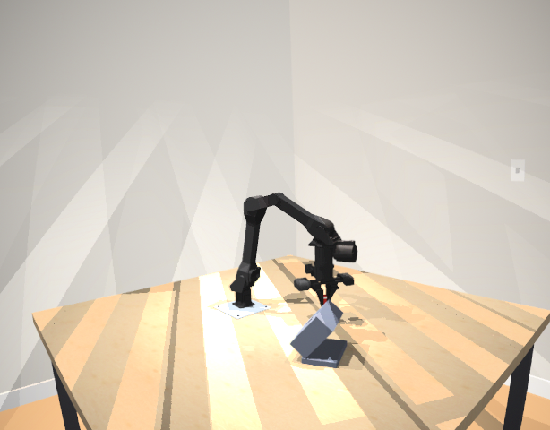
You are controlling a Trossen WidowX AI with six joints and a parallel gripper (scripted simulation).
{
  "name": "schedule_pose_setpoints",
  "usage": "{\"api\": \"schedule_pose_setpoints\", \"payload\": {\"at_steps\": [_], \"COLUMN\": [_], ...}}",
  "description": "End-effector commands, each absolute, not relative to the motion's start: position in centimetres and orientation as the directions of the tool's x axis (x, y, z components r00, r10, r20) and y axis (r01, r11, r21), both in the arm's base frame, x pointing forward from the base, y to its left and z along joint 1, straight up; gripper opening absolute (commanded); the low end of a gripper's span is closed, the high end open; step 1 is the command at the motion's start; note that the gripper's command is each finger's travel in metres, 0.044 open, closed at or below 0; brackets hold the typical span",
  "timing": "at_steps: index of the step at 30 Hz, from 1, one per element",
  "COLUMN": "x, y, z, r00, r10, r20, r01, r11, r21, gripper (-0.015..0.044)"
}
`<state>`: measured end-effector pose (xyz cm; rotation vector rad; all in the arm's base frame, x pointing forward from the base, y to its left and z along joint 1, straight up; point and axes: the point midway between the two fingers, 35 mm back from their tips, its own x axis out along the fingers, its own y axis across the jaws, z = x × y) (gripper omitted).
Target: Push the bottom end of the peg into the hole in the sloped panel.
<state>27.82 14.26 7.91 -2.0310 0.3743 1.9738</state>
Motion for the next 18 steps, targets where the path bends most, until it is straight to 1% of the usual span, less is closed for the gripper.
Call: {"api": "schedule_pose_setpoints", "payload": {"at_steps": [1, 3, 18], "x": [27.8, 27.8, 28.0], "y": [14.3, 14.3, 14.3], "z": [7.9, 7.9, 12.2], "r00": [0.031, 0.031, 0.028], "r10": [0.012, 0.012, 0.013], "r20": [-0.999, -0.999, -1.000], "r01": [-0.377, -0.377, -0.375], "r11": [-0.926, -0.926, -0.927], "r21": [-0.023, -0.023, -0.022], "gripper": [0.0013, 0.0000, 0.0000]}}
